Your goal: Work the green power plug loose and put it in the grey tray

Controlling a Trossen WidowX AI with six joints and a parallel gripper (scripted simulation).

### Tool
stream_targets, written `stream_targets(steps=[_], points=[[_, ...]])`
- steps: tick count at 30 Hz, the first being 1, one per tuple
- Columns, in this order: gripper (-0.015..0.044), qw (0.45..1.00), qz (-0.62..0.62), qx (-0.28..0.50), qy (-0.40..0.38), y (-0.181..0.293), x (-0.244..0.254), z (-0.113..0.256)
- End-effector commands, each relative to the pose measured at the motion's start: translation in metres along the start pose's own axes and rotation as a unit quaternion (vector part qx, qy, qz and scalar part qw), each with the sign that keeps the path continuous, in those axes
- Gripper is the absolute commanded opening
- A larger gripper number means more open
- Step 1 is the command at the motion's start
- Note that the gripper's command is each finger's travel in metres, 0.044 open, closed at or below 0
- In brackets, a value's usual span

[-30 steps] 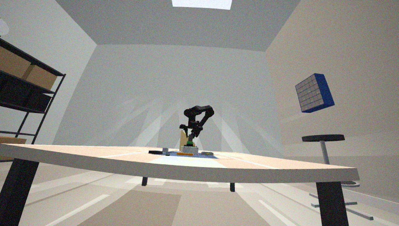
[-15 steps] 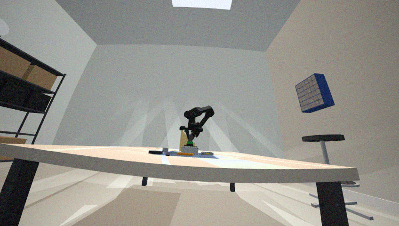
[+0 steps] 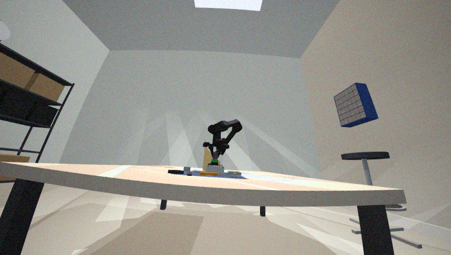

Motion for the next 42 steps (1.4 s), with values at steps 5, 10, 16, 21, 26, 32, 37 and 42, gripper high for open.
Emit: stream_targets(steps=[5, 10, 16, 21, 26, 32, 37, 42], points=[[0.0, 1.0, -0.002, 0.0, 0.013, 0.0, 0.001, 0.013], [0.0, 0.999, -0.002, -0.002, 0.047, 0.0, 0.008, 0.02], [0.0, 1.0, -0.002, 0.001, -0.012, 0.0, -0.004, 0.021], [0.0, 0.998, -0.002, 0.004, -0.064, -0.001, -0.015, 0.02], [0.0, 0.999, -0.002, 0.003, -0.041, 0.0, -0.01, 0.021], [0.0, 0.999, -0.002, -0.002, 0.045, 0.0, 0.008, 0.023], [0.0, 0.998, -0.002, -0.003, 0.07, 0.001, 0.013, 0.024], [0.0, 1.0, -0.002, -0.001, 0.019, 0.0, 0.002, 0.026]])
Point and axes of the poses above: the point midway between the two fingers, 35 mm back from their tips, its own z axis back along the fingers, its own x axis across the jaws, y = z × x, the point moved 2 cm from there along z, back along the fingers, and after that the axes turned 3 degrees about -z, right-handed, at the moved point
